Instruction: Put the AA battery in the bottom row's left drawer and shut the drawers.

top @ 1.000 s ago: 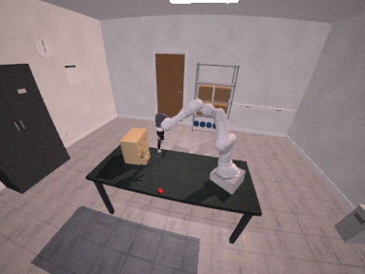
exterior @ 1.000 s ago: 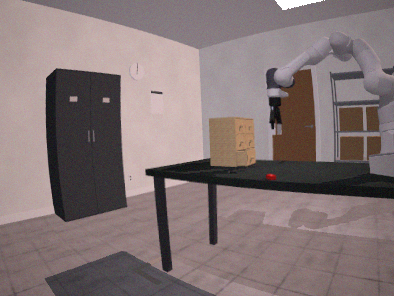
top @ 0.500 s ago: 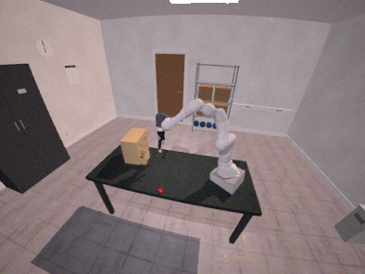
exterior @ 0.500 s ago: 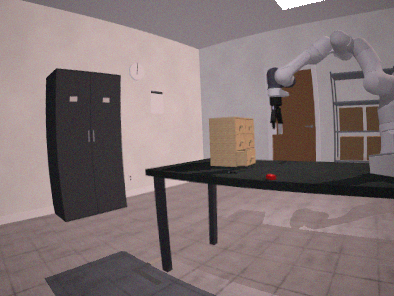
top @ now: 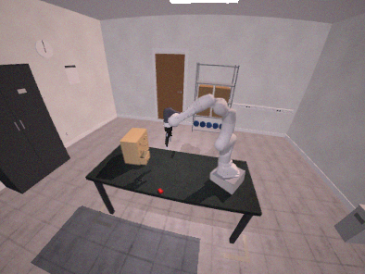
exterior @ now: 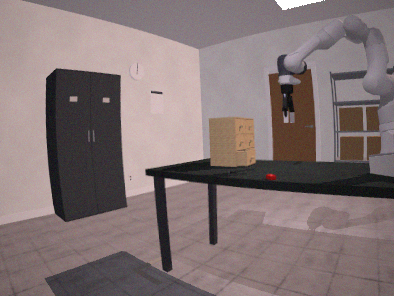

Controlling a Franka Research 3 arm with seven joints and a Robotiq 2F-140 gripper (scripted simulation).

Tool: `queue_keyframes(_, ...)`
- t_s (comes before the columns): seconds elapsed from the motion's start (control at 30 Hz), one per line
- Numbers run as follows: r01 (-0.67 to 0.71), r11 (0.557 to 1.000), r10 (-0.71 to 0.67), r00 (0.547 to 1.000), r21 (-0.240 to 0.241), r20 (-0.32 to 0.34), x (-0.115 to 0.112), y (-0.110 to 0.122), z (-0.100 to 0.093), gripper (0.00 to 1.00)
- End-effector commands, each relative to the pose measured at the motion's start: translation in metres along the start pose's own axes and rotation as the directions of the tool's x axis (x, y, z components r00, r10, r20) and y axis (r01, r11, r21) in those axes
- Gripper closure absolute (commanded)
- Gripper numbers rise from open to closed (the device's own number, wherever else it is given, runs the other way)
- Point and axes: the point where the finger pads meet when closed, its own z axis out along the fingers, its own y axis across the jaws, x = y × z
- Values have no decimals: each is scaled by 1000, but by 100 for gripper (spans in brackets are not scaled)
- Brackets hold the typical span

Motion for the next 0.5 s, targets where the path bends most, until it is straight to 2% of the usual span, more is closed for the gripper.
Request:
queue_keyframes(0.0, 36, 999, -36, 999, -18, 4, 3, 2, 2, 0)
queue_keyframes(0.3, 36, 999, -36, 999, -19, 26, 1, 2, 4, 0)
queue_keyframes(0.47, 36, 999, -35, 997, -19, 65, -3, 2, 8, 0)
